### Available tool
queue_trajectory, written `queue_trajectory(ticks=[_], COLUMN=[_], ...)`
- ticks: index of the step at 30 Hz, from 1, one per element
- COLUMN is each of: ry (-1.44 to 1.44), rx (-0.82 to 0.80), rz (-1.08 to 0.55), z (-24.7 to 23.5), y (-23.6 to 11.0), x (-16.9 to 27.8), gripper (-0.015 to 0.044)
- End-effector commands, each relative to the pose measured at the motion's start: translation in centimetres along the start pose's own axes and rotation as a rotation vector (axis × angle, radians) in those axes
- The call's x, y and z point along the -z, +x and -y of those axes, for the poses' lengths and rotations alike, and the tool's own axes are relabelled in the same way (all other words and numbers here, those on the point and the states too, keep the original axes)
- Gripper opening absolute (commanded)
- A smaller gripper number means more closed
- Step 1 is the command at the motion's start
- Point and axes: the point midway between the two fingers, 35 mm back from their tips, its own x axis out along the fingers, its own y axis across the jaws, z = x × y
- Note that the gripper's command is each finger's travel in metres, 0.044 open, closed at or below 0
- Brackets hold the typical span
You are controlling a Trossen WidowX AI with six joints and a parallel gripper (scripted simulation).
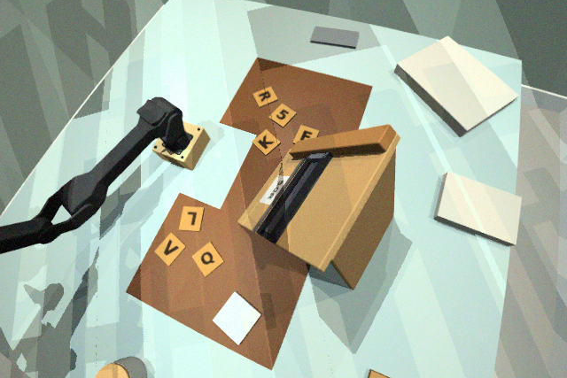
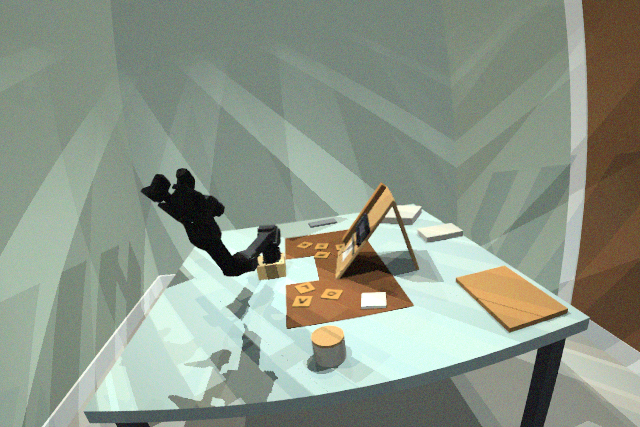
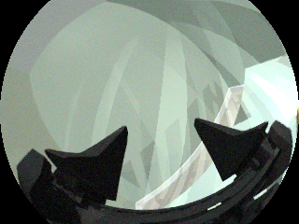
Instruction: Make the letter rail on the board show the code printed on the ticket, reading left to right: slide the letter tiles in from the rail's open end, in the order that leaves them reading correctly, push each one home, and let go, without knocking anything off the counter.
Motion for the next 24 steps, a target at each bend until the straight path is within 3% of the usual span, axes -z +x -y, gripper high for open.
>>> queue_trajectory(ticks=[1, 7, 13, 19, 24], ry=[-0.001, -0.054, -0.114, -0.183, -0.199], rx=[0.002, 0.099, 0.227, 0.406, 0.574], rz=[0.007, 0.217, 0.415, 0.620, 0.766], z=[0.1, 2.9, 6.9, 12.3, 17.5], y=[0.2, 4.8, 7.3, 7.5, 5.2], x=[-0.2, -8.1, -15.6, -23.4, -28.7], gripper=[0.0426, 0.0440, 0.0440, 0.0440, 0.0440])
